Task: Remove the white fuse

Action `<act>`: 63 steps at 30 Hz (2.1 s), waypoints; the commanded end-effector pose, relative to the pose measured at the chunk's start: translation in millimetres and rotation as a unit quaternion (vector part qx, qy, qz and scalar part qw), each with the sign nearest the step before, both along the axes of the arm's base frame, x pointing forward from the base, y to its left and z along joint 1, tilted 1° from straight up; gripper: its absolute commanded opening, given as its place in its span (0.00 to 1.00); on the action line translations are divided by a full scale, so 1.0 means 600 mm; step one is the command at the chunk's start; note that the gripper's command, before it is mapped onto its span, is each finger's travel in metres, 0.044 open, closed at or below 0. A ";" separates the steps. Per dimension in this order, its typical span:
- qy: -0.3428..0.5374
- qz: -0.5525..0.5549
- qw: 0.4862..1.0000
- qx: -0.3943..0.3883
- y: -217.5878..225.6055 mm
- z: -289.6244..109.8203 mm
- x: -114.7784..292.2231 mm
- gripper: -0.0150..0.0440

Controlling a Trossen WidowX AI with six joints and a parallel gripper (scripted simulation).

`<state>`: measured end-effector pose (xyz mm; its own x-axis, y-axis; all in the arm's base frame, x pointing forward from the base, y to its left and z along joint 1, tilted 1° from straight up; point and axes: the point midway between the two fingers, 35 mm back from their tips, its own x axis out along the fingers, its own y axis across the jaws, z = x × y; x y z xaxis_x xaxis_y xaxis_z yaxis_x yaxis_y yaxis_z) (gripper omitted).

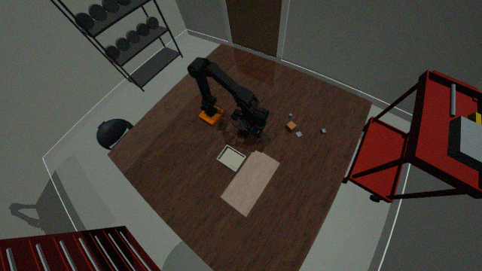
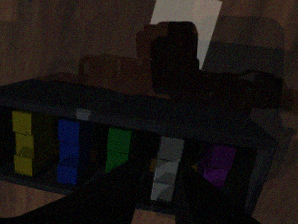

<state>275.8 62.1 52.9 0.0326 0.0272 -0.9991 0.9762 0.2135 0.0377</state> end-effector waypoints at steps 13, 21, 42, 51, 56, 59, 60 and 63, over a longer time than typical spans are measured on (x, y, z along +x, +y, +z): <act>0.003 -0.002 1.000 -0.004 -0.002 -0.008 -0.003 0.38; 0.003 0.000 1.000 -0.001 -0.001 -0.006 -0.003 0.29; 0.003 -0.001 1.000 -0.001 -0.001 0.006 -0.002 0.25; 0.003 -0.001 1.000 -0.002 -0.001 0.013 -0.002 0.25; 0.003 -0.001 1.000 -0.002 -0.001 0.017 -0.002 0.25; 0.003 -0.001 1.000 -0.002 -0.001 0.020 -0.002 0.25; 0.003 -0.001 1.000 -0.002 -0.001 0.020 -0.002 0.25; 0.003 -0.001 1.000 -0.002 -0.001 0.023 -0.002 0.25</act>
